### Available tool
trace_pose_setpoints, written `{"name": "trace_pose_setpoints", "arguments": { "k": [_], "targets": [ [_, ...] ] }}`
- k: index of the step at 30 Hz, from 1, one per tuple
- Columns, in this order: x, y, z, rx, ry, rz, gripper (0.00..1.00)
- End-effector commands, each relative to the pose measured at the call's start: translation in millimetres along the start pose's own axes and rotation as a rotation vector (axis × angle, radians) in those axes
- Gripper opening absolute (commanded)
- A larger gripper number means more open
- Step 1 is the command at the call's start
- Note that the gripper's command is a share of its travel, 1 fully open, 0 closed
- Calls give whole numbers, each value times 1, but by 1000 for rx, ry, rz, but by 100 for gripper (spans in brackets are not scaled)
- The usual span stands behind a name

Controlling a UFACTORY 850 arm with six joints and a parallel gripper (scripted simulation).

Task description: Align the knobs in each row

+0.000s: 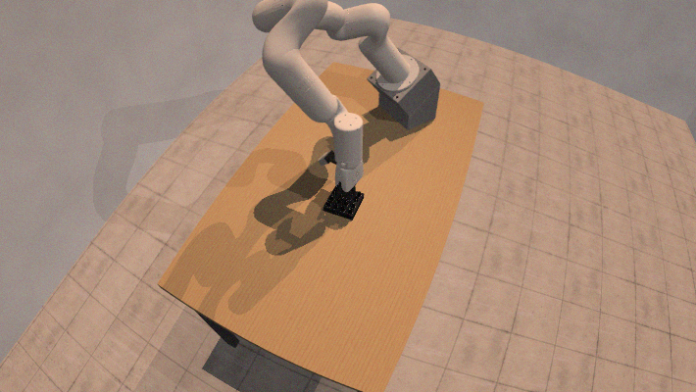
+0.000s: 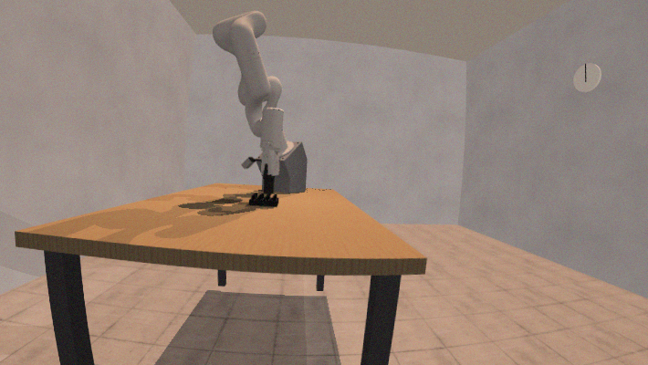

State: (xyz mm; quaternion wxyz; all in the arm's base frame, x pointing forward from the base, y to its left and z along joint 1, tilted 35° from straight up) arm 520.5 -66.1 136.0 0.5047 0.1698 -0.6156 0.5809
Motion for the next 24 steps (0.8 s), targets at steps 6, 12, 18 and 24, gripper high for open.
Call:
{"name": "trace_pose_setpoints", "arguments": {
  "k": [6, 12, 18, 24],
  "targets": [
    [0, 0, 0, 0, 0, 1, 19],
    [0, 0, 0, 0, 0, 1, 19],
    [-1, 0, 0, 0, 0, 1, 19],
    [-4, 0, 0, 0, 0, 1, 19]
  ]
}}
Point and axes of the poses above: the point where the finger pads meet when closed, its own x axis back along the fingers, its own y axis across the jaws, z = x × y, the point moved 4 cm from there along x, back along the fingers, and after that the axes turned 3 degrees about -x, right-handed, at the moved point
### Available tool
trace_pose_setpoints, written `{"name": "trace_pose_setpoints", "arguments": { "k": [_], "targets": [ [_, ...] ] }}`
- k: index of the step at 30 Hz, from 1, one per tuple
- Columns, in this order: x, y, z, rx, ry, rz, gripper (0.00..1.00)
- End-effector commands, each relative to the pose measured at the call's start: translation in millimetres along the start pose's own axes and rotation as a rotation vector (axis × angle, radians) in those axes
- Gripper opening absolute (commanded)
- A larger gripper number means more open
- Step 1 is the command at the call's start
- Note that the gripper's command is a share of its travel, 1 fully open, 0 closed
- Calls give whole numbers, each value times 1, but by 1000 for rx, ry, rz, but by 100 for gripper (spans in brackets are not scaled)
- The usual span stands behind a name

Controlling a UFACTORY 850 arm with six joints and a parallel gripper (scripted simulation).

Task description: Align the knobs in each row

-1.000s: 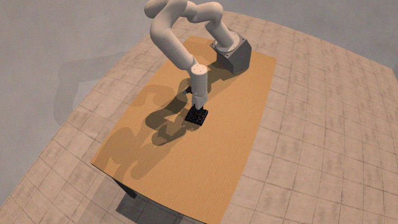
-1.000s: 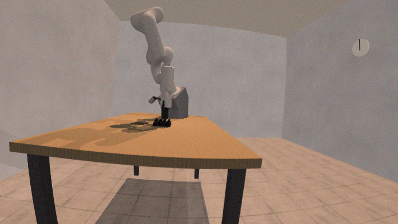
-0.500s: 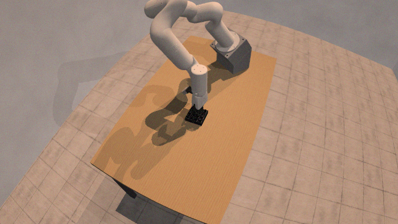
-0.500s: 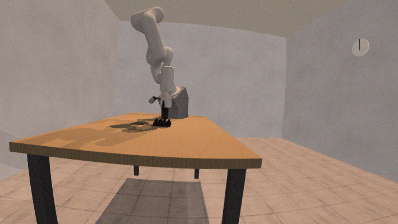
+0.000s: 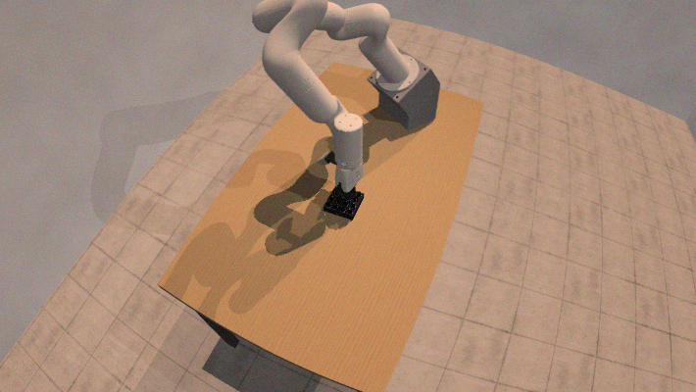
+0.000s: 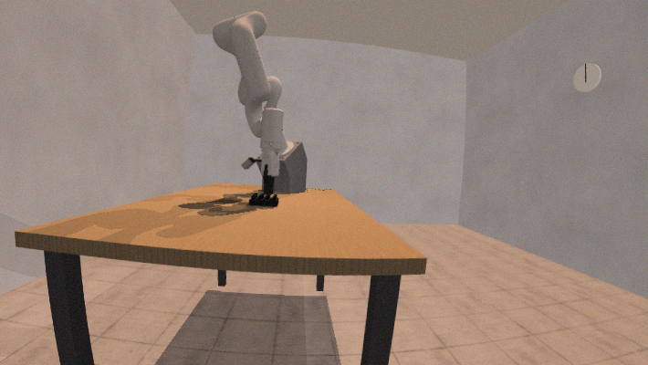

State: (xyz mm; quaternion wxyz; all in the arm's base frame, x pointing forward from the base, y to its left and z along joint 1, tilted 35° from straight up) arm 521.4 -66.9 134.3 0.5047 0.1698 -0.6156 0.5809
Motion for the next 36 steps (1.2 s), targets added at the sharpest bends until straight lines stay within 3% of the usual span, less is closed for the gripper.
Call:
{"name": "trace_pose_setpoints", "arguments": {
  "k": [1, 36],
  "targets": [
    [-3, 0, 0, 0, 0, 1, 19],
    [-10, 0, 0, 0, 0, 1, 19]
  ]
}}
Point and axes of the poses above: the point where the finger pads meet when closed, its own x axis back along the fingers, its own y axis across the jaws, z = x × y, the point moved 4 cm from there along x, back along the fingers, and after that the axes turned 3 degrees about -x, right-handed, at the moved point
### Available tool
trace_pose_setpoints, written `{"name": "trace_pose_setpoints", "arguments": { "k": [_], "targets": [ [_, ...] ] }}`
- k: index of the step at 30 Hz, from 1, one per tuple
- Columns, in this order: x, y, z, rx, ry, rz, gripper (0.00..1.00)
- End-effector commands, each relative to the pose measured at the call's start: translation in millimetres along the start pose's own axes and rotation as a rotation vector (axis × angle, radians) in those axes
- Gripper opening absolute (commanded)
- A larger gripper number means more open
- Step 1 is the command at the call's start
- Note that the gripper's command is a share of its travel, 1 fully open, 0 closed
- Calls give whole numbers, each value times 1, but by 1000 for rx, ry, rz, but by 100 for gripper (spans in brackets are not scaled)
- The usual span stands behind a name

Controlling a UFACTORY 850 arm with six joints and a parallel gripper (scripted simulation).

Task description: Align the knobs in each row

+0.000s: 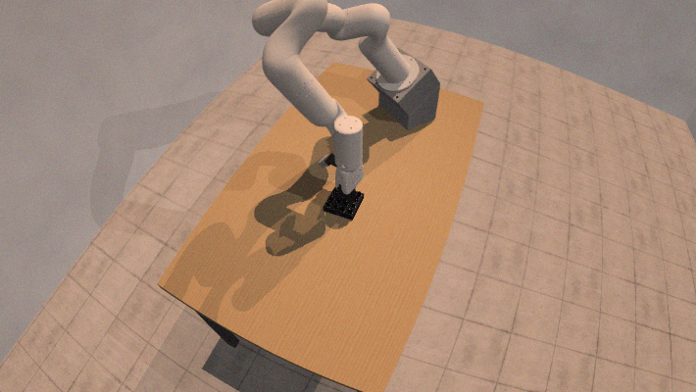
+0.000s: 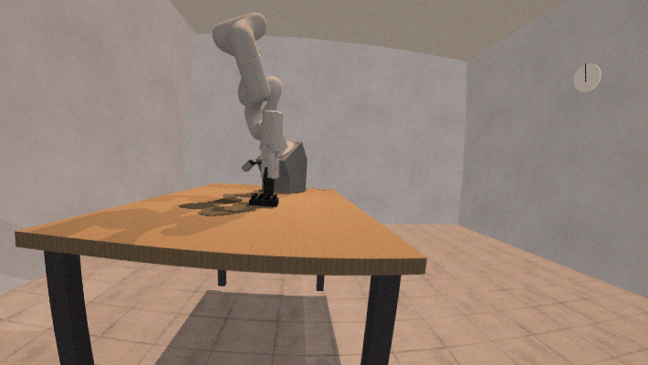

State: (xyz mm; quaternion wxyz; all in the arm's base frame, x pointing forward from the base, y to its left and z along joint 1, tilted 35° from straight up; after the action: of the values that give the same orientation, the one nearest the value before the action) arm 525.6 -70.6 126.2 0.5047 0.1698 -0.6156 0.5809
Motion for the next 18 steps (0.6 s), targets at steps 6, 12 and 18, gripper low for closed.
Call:
{"name": "trace_pose_setpoints", "arguments": {
  "k": [6, 12, 18],
  "targets": [
    [0, 0, 0, 0, 0, 1, 19],
    [0, 0, 0, 0, 0, 1, 19],
    [0, 0, 0, 0, 0, 1, 8]
  ]
}}
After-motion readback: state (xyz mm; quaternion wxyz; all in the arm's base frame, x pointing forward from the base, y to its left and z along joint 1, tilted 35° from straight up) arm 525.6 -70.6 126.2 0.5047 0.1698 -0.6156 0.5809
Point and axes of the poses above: the point where the finger pads meet when closed, its own x axis back along the fingers, its own y axis across the jaws, z = x × y, the point moved 4 cm from there along x, back along the fingers, and after that the axes turned 3 degrees about -x, right-handed, at the moved point
